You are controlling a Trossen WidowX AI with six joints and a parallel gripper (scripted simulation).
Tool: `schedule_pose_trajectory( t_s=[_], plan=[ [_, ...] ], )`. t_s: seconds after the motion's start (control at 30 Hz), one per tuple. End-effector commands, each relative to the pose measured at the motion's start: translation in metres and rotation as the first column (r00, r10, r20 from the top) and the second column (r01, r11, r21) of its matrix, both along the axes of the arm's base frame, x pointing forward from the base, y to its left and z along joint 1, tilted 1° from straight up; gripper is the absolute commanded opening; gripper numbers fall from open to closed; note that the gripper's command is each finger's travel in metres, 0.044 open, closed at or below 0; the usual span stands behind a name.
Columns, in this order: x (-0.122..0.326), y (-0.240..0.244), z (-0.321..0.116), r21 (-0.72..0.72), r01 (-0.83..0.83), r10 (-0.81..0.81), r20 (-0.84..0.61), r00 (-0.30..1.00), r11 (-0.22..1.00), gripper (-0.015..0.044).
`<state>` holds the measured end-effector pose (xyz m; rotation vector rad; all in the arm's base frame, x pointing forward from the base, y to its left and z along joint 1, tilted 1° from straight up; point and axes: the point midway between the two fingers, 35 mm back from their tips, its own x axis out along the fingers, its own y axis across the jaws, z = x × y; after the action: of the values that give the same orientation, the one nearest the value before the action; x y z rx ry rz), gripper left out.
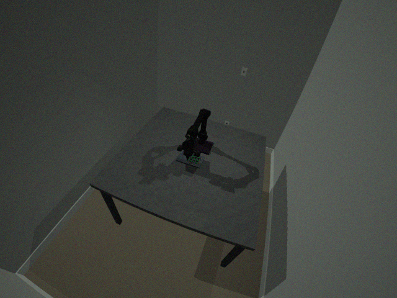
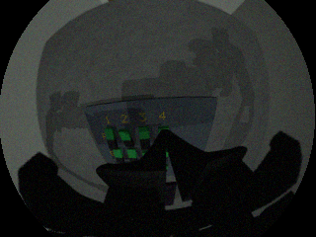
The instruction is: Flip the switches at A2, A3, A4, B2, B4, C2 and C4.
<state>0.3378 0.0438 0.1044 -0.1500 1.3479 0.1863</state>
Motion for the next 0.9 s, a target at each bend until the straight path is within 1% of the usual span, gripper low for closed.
schedule_pose_trajectory(
  t_s=[0.0,0.57,0.63,0.7,0.73,0.87],
  plan=[
    [-0.001,0.001,-0.002,0.003,-0.002,0.002,-0.004,1.000,1.000,0.0000],
    [0.000,0.001,-0.004,0.003,-0.002,0.002,-0.004,1.000,1.000,0.0000],
    [-0.002,0.000,0.011,0.002,-0.001,0.001,0.004,1.000,1.000,0.0000],
    [-0.011,-0.002,0.046,0.007,-0.002,0.002,0.016,1.000,1.000,0.0000],
    [-0.015,-0.003,0.056,0.008,-0.002,0.002,0.019,1.000,1.000,0.0000],
    [-0.016,-0.003,0.059,0.009,-0.002,0.002,0.020,1.000,1.000,0.0000]
  ],
)
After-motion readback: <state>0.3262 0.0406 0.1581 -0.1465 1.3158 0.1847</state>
